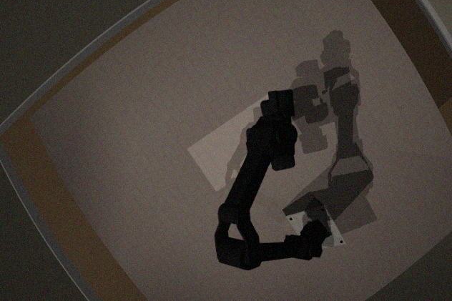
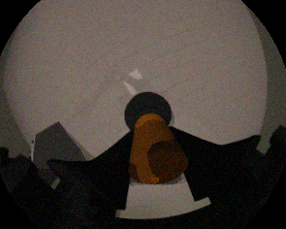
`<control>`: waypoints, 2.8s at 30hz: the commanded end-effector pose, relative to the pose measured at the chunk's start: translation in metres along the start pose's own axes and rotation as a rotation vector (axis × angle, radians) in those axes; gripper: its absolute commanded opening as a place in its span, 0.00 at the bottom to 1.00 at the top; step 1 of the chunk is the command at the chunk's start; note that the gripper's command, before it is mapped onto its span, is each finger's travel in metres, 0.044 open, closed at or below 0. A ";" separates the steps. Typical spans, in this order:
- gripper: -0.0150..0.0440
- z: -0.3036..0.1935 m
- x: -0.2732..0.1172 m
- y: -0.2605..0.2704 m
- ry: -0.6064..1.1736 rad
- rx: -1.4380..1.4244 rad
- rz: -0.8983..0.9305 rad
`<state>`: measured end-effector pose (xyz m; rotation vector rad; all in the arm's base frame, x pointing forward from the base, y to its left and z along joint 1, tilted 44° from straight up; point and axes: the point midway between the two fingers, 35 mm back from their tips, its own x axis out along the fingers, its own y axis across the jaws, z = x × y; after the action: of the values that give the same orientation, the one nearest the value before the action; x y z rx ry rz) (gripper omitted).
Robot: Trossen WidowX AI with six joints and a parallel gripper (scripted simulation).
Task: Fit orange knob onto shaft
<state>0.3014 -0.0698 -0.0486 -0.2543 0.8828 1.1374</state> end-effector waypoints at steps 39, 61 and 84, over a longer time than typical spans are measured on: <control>0.25 0.001 0.001 0.000 -0.003 -0.080 0.000; 0.25 0.001 0.015 0.000 0.000 -0.090 -0.001; 1.00 0.001 0.015 0.000 0.000 -0.090 -0.001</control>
<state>0.3035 -0.0595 -0.0589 -0.3278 0.8326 1.1770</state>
